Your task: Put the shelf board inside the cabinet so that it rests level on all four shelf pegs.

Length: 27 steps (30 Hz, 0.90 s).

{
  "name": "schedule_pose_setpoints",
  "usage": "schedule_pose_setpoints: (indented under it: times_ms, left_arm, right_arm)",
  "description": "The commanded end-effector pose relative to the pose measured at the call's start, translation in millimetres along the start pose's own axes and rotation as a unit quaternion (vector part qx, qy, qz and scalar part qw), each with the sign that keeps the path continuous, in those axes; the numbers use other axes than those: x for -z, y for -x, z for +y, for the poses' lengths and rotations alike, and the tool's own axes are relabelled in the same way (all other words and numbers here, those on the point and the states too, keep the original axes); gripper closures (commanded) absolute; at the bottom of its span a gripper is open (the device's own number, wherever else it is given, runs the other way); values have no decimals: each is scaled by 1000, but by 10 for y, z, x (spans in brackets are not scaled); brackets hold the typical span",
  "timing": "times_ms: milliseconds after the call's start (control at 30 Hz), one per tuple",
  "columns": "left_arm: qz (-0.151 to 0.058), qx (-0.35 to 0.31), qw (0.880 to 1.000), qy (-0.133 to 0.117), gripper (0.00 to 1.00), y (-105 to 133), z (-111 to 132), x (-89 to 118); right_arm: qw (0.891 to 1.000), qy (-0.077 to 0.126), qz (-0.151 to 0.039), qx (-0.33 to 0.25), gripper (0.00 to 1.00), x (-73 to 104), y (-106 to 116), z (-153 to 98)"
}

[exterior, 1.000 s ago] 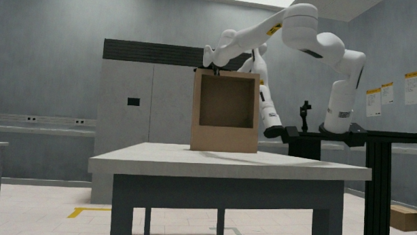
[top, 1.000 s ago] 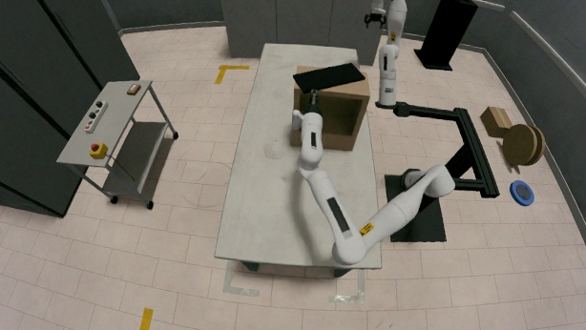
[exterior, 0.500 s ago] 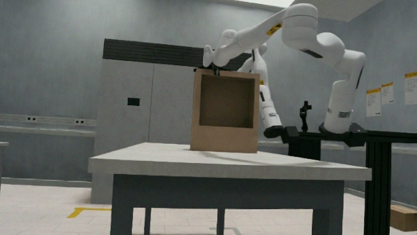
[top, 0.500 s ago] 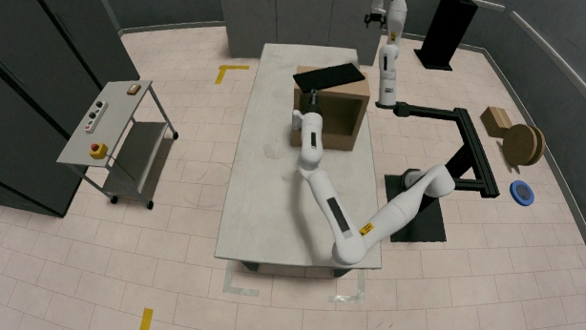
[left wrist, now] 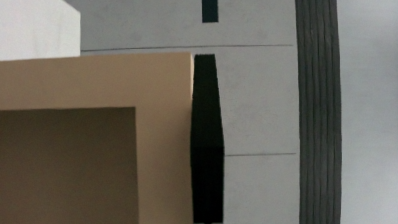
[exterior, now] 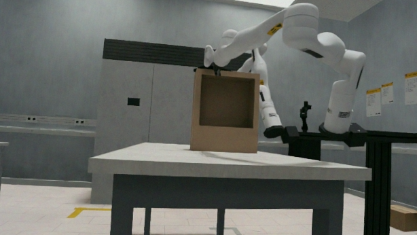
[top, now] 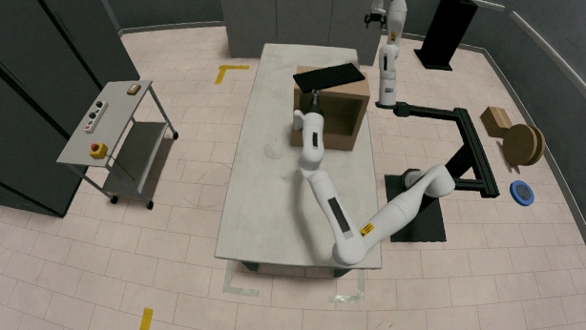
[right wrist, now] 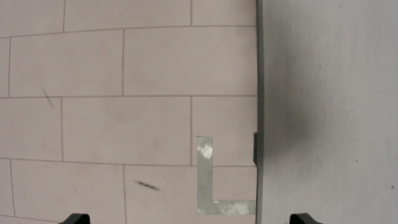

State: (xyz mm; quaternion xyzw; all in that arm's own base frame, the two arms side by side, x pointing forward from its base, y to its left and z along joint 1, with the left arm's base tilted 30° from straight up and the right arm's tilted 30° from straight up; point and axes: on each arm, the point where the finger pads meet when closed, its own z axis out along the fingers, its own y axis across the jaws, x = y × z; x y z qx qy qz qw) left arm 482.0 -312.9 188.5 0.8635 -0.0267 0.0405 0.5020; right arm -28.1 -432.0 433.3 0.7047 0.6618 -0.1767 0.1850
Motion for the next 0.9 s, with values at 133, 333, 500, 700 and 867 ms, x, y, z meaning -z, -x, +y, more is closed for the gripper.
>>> schedule_pose_setpoints:
  times_ms: [133,333,500,700,867]
  left_arm:
    - [0,-1,1000,0,903,77,11,-1]
    - [0,-1,1000,0,903,78,11,-1]
    - [0,-1,1000,0,903,82,11,-8]
    - [0,-1,1000,0,903,91,11,-23]
    - [0,-1,1000,0,903,94,11,-30]
  right_arm:
    - [1000,0,-1,0,2,5,3,-1]
    - [1000,0,-1,0,2,5,3,-1]
    - [1000,0,-1,0,2,5,3,-1]
    - [1000,0,-1,0,2,5,3,-1]
    - [1000,0,-1,0,2,5,3,-1]
